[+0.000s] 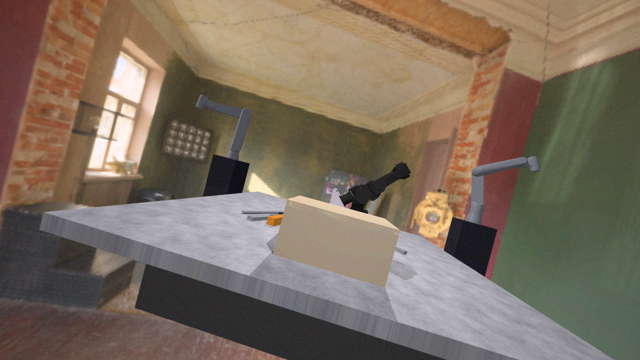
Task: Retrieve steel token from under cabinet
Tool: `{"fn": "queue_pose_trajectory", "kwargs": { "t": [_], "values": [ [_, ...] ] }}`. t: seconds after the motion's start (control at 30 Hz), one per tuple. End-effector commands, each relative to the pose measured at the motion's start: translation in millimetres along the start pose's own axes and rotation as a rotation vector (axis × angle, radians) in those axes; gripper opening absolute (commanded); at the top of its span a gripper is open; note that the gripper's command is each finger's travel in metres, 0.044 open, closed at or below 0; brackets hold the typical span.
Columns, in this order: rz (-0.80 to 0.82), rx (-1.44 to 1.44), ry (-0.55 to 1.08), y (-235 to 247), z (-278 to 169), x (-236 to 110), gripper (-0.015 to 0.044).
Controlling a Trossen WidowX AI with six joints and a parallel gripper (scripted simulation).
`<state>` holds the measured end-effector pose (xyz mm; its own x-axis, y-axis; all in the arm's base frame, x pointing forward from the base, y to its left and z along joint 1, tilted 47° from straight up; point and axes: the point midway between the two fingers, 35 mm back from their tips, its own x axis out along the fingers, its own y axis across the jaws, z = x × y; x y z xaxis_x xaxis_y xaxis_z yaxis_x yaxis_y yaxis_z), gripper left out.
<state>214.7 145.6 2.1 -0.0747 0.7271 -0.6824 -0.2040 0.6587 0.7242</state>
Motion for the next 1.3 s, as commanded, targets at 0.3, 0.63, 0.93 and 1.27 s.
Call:
{"fn": "queue_pose_trajectory", "kwargs": {
  "t": [0.3,0.63,0.93,1.27],
  "values": [
    [0.001,-0.109,-0.001,1.3,-0.1,-1.0,0.0000],
    [0.001,-0.188,-0.001,1.7,-0.2,-1.3,0.0000],
    [0.002,-0.259,-0.001,2.0,-0.3,-1.4,0.0000],
    [0.002,-0.337,0.000,2.5,-0.4,-1.6,0.0000]
  ]
}}
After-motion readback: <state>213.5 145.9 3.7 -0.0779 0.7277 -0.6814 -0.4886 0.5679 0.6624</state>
